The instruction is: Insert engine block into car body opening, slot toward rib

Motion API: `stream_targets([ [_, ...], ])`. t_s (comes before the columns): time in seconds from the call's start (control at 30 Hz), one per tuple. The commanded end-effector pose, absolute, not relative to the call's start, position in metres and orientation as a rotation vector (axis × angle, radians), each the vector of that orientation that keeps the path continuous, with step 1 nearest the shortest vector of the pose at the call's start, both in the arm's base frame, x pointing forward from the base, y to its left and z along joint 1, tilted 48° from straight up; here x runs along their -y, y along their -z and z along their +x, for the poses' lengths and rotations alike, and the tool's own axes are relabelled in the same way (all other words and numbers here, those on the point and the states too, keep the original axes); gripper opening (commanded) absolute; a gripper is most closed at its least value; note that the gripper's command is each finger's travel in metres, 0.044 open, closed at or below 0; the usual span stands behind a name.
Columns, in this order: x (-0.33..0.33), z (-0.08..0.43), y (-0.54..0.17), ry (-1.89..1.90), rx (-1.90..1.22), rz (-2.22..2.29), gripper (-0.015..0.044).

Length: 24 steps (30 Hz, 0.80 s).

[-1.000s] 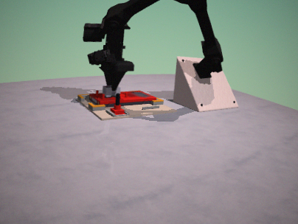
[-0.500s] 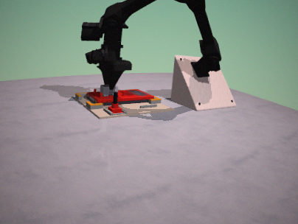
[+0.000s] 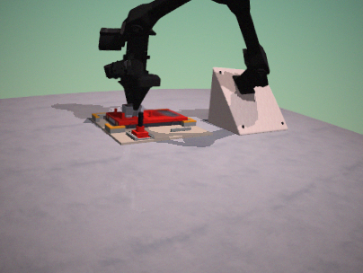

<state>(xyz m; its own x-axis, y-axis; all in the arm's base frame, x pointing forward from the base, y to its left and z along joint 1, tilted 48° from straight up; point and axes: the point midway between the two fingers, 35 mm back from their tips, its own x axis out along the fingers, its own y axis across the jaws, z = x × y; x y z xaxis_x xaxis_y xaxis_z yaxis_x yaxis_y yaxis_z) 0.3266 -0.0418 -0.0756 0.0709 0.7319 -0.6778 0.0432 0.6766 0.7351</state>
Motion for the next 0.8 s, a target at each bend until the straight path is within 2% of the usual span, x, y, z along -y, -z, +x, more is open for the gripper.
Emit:
stream_targets([
  [0.0, 0.0407, 0.3264, 0.0758, -0.586, -1.422, 0.702, 0.016],
  [0.67, 0.039, 0.3265, 0.0774, -0.586, -1.422, 0.702, 0.016],
  [0.77, 0.0399, 0.3267, 0.0771, -0.586, -1.424, 0.695, 0.0238],
])
